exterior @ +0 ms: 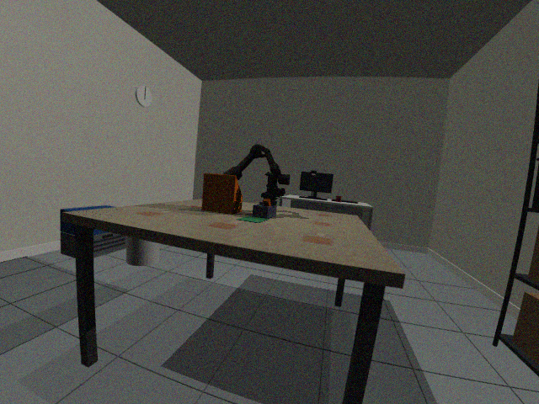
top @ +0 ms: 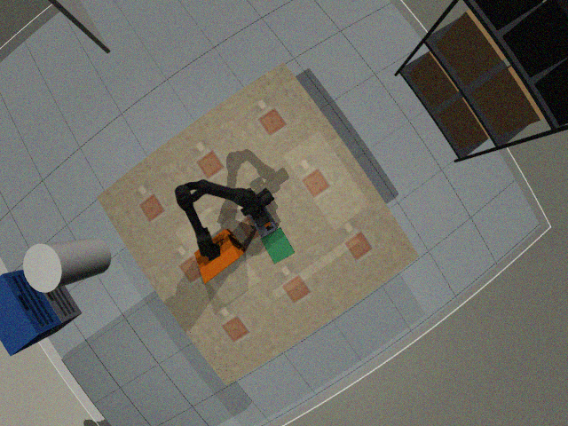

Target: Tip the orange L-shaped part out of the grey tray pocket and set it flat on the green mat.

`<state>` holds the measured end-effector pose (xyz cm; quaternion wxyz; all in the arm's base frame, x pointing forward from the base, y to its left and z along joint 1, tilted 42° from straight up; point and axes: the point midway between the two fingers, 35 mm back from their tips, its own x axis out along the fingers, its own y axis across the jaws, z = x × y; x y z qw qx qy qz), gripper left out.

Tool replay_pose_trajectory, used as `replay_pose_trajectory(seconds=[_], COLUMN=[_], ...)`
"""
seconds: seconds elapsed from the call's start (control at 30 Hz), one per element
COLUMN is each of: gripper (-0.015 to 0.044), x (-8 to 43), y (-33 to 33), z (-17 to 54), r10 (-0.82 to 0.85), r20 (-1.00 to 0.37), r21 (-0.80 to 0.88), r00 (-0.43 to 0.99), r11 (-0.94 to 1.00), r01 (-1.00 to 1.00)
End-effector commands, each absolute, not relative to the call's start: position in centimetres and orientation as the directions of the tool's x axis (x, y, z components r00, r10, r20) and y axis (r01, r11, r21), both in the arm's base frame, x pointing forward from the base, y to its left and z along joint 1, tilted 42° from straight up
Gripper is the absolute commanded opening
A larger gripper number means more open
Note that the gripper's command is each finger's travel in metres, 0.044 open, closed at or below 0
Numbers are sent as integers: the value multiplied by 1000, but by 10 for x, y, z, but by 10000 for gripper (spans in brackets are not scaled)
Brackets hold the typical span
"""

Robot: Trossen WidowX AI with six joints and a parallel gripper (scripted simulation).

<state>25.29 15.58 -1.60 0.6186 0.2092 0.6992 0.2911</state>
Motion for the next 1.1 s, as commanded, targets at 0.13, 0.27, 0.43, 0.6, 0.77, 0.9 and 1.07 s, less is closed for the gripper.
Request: replay_pose_trajectory(seconds=[0.13, 0.27, 0.43, 0.6, 0.77, 0.9, 1.07], gripper=[180, 180, 180, 180, 180, 180, 180], x=[253, 253, 261, 269, 269, 272, 272], y=[156, 156, 137, 86, 83, 84, 84], z=[-3, 0, 15, 61, 64, 61, 61], r10=[652, 651, 647, 648, 648, 653, 653], r20=[-743, -743, -748, -747, -746, -745, -745], r21=[665, 665, 660, 661, 662, 664, 664], r00=[-151, -152, -150, -152, -152, -138, -138], r11=[744, 745, 749, 748, 747, 746, 746], r01=[-61, -59, -60, -60, -60, -52, -52])
